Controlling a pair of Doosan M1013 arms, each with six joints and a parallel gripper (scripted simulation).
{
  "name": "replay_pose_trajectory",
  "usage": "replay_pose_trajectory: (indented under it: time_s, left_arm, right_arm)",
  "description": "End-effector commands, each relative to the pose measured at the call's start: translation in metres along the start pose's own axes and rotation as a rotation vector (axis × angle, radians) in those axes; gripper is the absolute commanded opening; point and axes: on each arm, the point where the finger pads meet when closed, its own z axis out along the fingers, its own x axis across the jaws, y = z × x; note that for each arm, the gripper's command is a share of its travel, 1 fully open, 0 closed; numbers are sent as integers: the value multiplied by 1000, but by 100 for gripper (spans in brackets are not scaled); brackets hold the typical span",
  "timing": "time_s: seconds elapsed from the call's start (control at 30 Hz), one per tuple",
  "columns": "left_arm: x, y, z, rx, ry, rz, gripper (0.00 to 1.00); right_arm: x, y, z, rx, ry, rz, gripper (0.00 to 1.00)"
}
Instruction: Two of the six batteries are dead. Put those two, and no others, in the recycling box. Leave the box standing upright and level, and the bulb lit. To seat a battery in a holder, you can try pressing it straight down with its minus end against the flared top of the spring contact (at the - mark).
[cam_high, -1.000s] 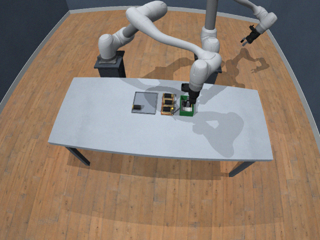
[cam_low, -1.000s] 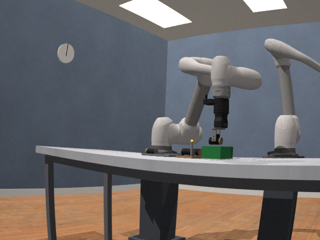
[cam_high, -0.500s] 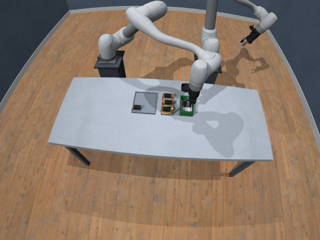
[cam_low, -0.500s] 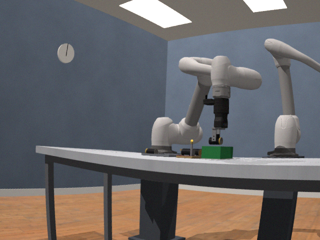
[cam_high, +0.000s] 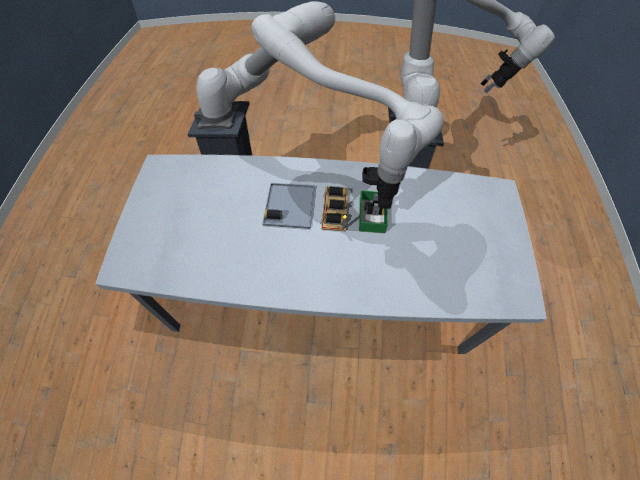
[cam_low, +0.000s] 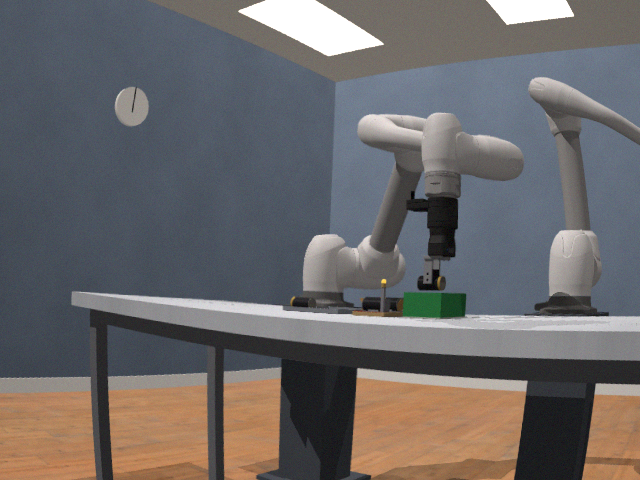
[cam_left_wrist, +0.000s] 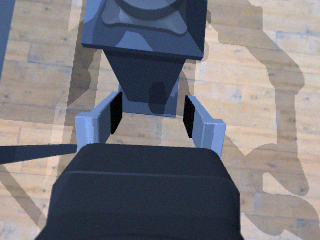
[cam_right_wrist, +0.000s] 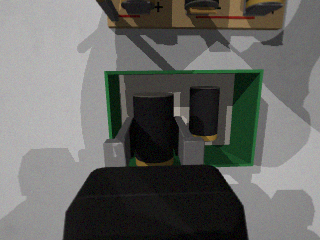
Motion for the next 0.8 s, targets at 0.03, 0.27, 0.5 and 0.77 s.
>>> replay_pose_trajectory:
  time_s: [0.03,0.27,0.5,0.77]
  left_arm:
    - [0,0,-1,-1,1,0,100]
    - [0,0,-1,-1,1,0,100]
    - [0,0,-1,-1,1,0,100]
    - [0,0,-1,-1,1,0,100]
  right_arm:
    - [0,1,7,-3,-1,1,57]
    - [0,1,29,-3,-1,1,57]
    - [0,1,56,-3,-1,1,57]
    - [0,1,60,-3,-1,1,57]
